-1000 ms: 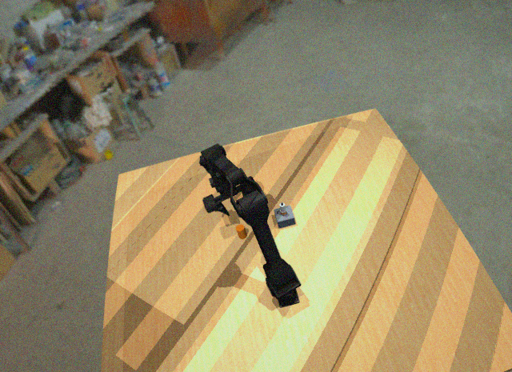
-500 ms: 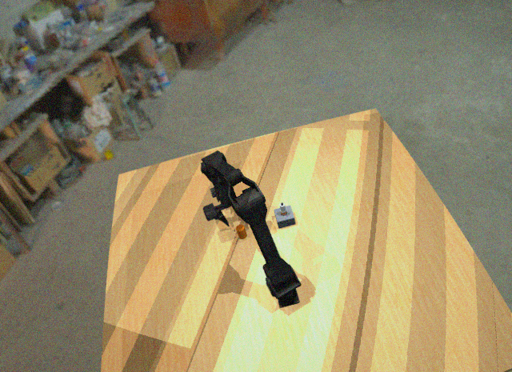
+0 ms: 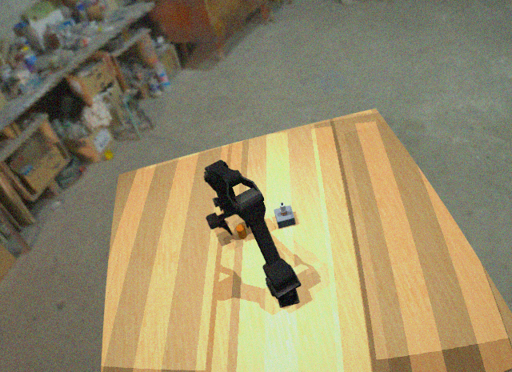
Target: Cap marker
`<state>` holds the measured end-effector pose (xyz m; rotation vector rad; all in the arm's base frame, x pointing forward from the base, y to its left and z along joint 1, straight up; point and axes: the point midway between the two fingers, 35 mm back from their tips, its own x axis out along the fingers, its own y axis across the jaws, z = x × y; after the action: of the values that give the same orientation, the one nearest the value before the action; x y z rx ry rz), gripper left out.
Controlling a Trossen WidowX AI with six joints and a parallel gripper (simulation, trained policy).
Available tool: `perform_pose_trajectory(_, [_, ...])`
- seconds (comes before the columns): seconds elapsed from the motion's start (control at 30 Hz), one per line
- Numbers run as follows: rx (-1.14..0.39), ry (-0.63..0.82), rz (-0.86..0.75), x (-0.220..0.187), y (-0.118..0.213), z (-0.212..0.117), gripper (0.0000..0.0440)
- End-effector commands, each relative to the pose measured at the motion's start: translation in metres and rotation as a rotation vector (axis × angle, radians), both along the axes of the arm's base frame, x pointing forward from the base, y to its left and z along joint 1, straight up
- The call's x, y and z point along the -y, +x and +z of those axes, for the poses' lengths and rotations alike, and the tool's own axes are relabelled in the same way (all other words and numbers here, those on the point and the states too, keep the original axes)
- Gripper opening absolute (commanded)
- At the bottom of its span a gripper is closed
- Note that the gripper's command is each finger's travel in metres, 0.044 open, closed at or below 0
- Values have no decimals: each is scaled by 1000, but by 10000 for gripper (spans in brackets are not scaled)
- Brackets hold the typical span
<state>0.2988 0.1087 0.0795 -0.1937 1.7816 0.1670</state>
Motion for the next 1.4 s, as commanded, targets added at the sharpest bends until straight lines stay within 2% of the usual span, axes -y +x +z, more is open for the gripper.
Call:
perform_pose_trajectory(0.0, [-11, 4, 20, 0, -2, -11, 279])
perform_pose_trajectory(0.17, [-9, 0, 45, 1, -4, -19, 265])
perform_pose_trajectory(0.3, [-2, -6, 62, 2, -5, -23, 231])
perform_pose_trajectory(0.37, [8, -9, 69, 2, -4, -23, 194])
perform_pose_trajectory(0.53, [38, -9, 82, 3, -3, -14, 64])
perform_pose_trajectory(0.57, [48, -9, 83, 3, -1, -11, 55])
perform_pose_trajectory(1.0, [150, 7, 64, 16, 18, 34, 41])
perform_pose_trajectory(1.37, [178, 26, 8, 50, 29, 62, 33])
